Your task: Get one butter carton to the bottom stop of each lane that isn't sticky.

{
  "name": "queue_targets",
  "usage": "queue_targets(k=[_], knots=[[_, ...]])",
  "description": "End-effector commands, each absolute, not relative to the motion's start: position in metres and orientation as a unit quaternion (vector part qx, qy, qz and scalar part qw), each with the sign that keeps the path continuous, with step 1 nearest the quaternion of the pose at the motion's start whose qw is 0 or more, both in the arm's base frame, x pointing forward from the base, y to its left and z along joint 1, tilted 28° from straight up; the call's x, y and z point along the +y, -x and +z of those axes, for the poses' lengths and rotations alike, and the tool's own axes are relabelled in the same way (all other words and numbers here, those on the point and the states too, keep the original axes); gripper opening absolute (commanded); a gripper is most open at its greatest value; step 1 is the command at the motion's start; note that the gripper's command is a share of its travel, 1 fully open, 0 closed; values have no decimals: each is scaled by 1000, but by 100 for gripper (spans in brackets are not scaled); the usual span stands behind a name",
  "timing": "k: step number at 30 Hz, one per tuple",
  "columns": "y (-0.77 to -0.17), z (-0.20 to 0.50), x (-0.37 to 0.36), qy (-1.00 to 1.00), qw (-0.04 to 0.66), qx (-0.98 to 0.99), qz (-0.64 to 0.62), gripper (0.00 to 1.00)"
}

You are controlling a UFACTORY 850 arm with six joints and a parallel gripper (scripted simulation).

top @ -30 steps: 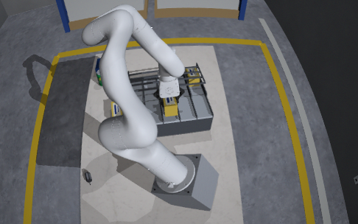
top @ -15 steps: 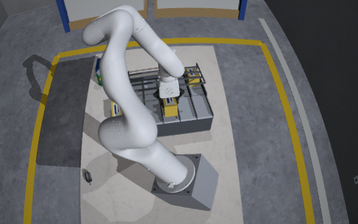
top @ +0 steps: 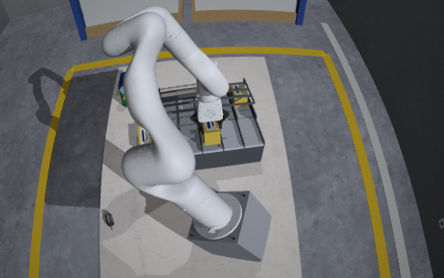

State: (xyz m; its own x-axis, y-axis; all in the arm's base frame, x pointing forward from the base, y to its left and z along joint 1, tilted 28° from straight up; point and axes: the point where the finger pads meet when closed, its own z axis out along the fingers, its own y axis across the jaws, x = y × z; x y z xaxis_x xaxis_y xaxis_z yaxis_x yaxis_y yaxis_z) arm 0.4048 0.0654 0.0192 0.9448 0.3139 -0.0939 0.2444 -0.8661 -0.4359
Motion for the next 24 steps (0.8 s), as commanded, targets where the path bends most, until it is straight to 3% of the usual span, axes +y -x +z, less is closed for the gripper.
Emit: queue_targets(k=[1, 24], knots=[[-405, 20, 65, 963, 214, -145, 80, 0], [-404, 15, 67, 962, 215, -145, 81, 0]])
